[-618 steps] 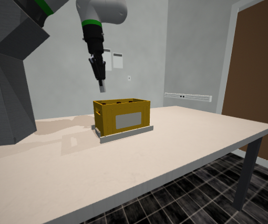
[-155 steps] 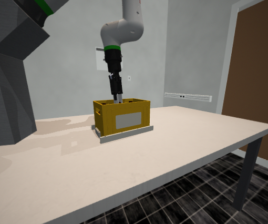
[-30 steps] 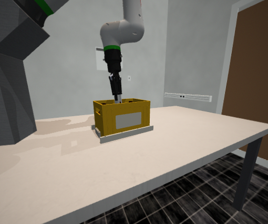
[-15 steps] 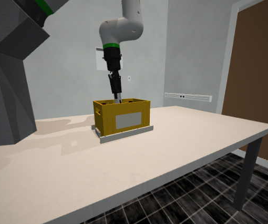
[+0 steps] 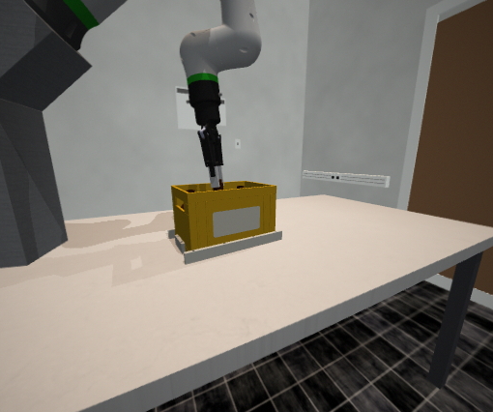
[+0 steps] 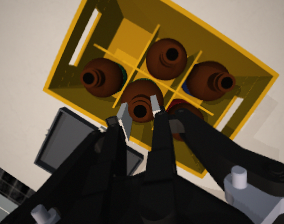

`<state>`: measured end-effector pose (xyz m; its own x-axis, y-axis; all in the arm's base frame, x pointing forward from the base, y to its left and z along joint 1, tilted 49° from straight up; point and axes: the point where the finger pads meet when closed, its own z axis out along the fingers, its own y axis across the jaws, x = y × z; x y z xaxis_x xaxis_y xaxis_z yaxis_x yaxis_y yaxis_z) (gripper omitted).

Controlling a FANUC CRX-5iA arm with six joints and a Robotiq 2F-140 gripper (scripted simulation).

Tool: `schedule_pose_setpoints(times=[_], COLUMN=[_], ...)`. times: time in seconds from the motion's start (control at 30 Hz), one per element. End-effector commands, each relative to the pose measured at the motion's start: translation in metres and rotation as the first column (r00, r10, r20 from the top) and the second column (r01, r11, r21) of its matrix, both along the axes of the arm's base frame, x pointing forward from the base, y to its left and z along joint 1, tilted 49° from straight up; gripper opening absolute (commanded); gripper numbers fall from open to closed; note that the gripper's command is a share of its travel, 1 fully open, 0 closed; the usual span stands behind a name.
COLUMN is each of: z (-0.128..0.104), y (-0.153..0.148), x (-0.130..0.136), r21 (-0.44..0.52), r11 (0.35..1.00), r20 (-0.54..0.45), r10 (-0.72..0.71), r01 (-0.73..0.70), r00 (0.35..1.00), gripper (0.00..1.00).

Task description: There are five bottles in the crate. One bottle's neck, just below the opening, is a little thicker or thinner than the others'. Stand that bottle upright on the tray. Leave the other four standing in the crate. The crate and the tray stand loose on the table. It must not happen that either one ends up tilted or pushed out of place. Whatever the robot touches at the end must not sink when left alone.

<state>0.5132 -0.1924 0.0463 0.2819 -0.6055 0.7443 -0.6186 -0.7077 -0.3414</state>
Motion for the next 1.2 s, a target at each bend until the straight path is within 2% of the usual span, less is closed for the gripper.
schedule_pose_setpoints(times=[0.0, 1.17], z=[0.0033, 0.0087], y=[0.0007, 0.0034], x=[-0.0028, -0.0098], r21=[0.071, 0.071], r11=[0.997, 0.997], r20=[-0.081, -0.081], r10=[0.04, 0.04], r01=[-0.034, -0.034], r00=[0.996, 0.996], gripper=[0.1, 0.1])
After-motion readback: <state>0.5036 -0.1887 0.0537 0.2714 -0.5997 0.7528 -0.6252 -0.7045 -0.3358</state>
